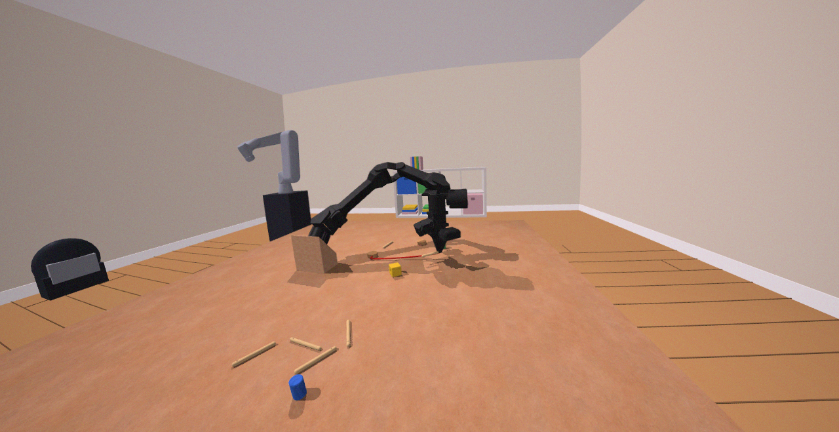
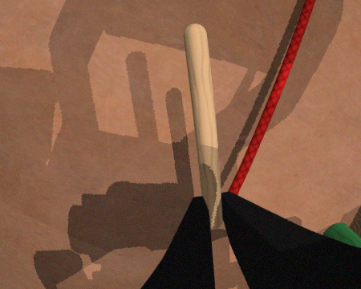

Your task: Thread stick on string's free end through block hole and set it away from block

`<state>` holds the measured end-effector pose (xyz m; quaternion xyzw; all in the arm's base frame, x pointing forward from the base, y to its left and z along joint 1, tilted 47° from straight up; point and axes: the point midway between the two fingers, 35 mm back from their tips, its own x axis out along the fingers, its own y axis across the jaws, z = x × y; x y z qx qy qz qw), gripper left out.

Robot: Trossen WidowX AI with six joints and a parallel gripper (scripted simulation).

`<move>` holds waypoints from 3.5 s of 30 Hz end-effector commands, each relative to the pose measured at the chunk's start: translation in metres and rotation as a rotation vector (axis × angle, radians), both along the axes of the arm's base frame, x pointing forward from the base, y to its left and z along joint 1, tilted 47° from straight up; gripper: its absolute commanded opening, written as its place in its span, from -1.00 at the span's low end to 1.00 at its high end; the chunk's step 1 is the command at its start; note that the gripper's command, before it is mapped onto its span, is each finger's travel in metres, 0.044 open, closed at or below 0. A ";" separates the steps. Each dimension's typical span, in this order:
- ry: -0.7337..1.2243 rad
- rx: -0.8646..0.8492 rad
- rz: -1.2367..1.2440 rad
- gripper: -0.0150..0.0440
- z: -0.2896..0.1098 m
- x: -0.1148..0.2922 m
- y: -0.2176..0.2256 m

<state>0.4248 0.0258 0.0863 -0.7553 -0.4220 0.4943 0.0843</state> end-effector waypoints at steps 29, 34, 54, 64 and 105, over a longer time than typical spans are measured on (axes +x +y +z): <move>0.017 0.003 0.001 -0.49 -0.029 -0.004 -0.002; 0.017 0.003 0.001 -0.49 -0.033 -0.009 -0.005; 0.019 0.002 0.001 -0.49 -0.046 -0.030 -0.013; 0.020 0.002 0.001 -0.49 -0.052 -0.041 -0.016; 0.022 0.002 0.000 -0.49 -0.076 -0.083 -0.028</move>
